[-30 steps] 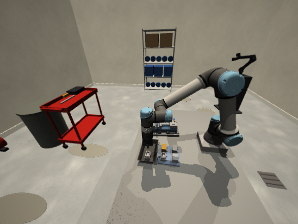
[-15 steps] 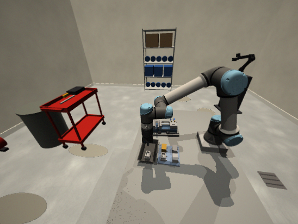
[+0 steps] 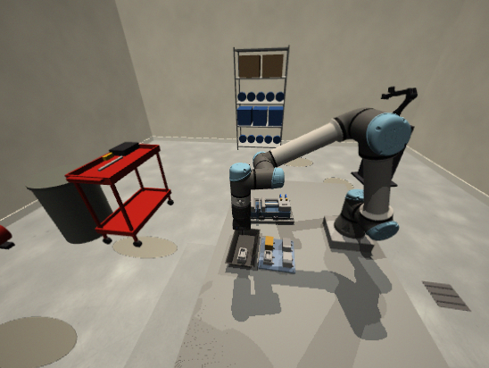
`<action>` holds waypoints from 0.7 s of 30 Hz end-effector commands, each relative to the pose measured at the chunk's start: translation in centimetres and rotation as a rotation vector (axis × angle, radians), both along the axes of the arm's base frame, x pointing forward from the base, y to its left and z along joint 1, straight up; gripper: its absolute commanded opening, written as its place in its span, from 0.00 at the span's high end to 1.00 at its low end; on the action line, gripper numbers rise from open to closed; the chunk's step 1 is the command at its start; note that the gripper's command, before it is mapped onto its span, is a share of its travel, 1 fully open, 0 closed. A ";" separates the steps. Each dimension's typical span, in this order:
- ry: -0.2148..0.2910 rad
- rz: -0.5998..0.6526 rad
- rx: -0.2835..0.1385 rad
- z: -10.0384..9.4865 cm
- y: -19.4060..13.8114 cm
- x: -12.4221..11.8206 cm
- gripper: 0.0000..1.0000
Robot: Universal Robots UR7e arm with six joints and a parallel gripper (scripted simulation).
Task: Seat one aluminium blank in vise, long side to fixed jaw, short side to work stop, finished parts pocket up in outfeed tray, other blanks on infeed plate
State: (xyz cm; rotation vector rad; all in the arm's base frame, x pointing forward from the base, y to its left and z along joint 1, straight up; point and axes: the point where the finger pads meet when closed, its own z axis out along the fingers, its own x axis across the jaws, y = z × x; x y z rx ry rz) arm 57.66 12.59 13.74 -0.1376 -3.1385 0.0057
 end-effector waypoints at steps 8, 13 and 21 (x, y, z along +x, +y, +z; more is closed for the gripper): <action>-0.001 0.000 0.000 0.5 -0.2 0.0 1.00; -0.001 0.000 0.000 0.6 -1.1 0.0 1.00; -0.001 0.000 0.000 0.8 -8.9 -1.0 1.00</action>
